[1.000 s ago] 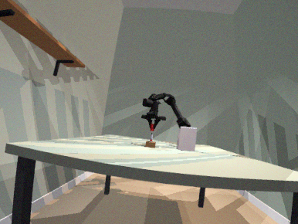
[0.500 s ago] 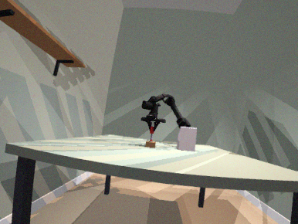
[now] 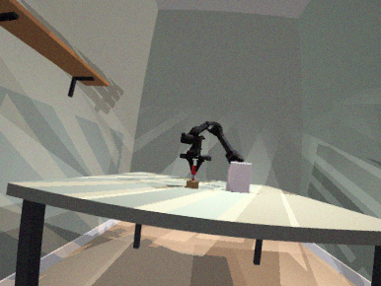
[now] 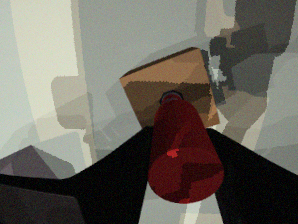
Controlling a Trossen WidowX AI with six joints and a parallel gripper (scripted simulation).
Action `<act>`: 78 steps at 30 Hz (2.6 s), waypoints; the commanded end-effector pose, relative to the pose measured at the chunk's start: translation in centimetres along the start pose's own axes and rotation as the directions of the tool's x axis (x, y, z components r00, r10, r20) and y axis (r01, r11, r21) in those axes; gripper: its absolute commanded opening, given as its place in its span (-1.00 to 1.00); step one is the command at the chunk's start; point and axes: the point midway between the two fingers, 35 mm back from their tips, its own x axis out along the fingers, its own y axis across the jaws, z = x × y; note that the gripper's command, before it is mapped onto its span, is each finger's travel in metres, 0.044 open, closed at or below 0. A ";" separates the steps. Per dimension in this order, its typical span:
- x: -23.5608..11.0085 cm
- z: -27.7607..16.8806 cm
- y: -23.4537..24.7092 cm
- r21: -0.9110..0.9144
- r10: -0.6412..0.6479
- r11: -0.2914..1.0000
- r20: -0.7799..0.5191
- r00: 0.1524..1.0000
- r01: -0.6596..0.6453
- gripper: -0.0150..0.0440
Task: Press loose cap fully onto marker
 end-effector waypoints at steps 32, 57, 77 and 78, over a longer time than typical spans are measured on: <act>1.5 -0.1 0.1 -0.003 0.001 1.000 -0.006 1.000 -0.001 0.67; -5.4 0.1 0.3 0.674 0.001 0.738 -0.005 1.000 0.003 0.20; -5.0 0.1 0.4 0.927 -0.001 0.376 -0.006 1.000 0.006 -0.49; -5.0 0.1 0.4 0.927 -0.001 0.376 -0.006 1.000 0.006 -0.49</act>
